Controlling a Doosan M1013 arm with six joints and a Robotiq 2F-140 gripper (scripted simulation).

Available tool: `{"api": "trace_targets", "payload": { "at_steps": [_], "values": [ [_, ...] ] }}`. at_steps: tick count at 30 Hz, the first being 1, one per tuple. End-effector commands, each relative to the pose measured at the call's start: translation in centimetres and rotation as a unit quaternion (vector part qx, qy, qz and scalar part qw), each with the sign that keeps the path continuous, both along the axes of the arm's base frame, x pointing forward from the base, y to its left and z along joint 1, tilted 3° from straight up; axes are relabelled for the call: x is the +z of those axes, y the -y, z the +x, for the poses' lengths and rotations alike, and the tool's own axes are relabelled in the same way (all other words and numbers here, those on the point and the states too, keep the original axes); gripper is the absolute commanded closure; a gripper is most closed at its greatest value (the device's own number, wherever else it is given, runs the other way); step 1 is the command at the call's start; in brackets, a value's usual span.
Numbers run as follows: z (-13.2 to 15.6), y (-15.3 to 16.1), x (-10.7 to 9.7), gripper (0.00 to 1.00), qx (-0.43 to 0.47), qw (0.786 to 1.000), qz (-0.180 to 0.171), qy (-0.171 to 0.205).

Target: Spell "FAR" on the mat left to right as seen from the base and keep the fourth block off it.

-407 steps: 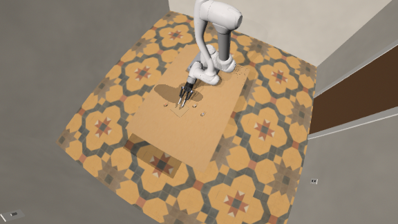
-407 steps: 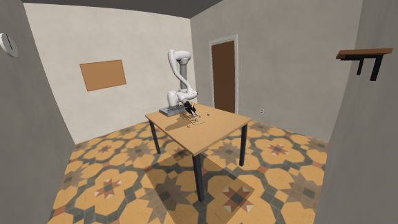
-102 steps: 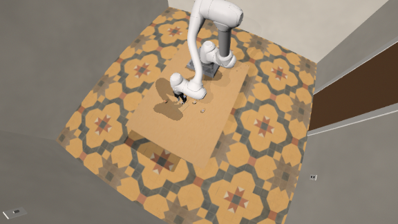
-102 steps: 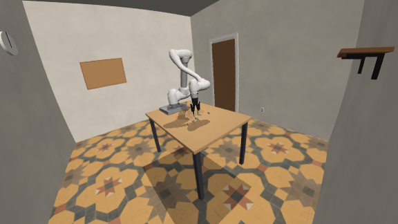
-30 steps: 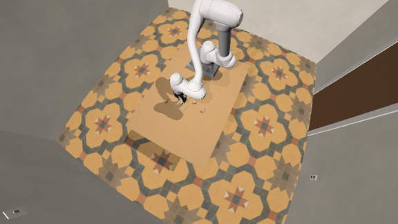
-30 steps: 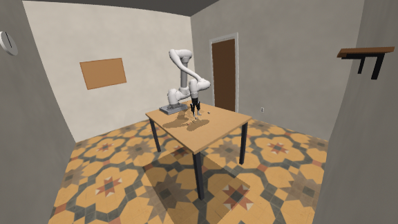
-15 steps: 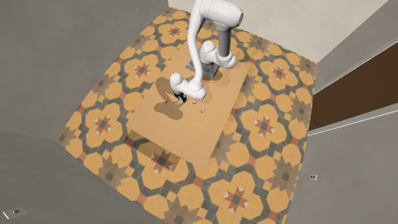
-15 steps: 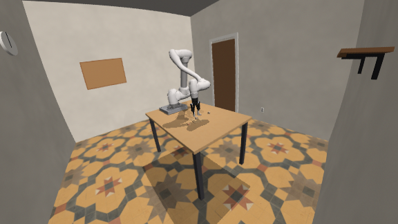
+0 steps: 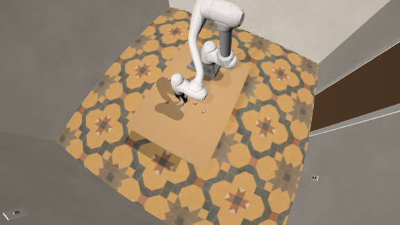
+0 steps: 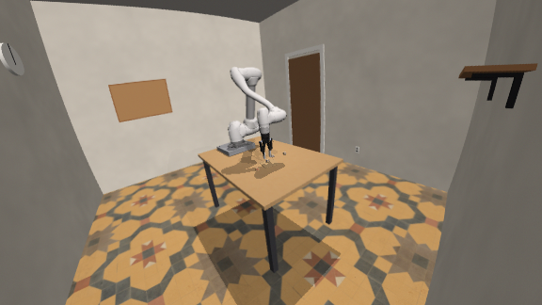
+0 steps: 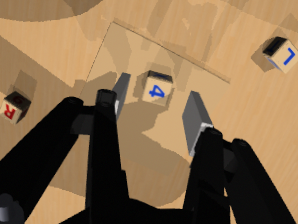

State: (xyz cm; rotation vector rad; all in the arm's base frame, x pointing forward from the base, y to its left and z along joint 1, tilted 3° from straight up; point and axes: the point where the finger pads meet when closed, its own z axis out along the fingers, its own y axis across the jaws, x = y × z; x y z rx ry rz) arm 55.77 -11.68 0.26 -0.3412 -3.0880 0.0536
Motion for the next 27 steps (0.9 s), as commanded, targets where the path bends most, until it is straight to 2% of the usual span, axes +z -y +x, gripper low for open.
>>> {"api": "trace_targets", "payload": {
  "at_steps": [1,14,27],
  "values": [
    [-0.2,0.2,-0.3,0.63,0.0,1.0,-0.001,-0.001],
    [-0.2,0.2,-0.5,0.63,0.0,1.0,-0.001,-0.001],
    [-0.2,0.2,-2.3,0.63,0.0,1.0,-0.001,-0.001]
  ]
}}
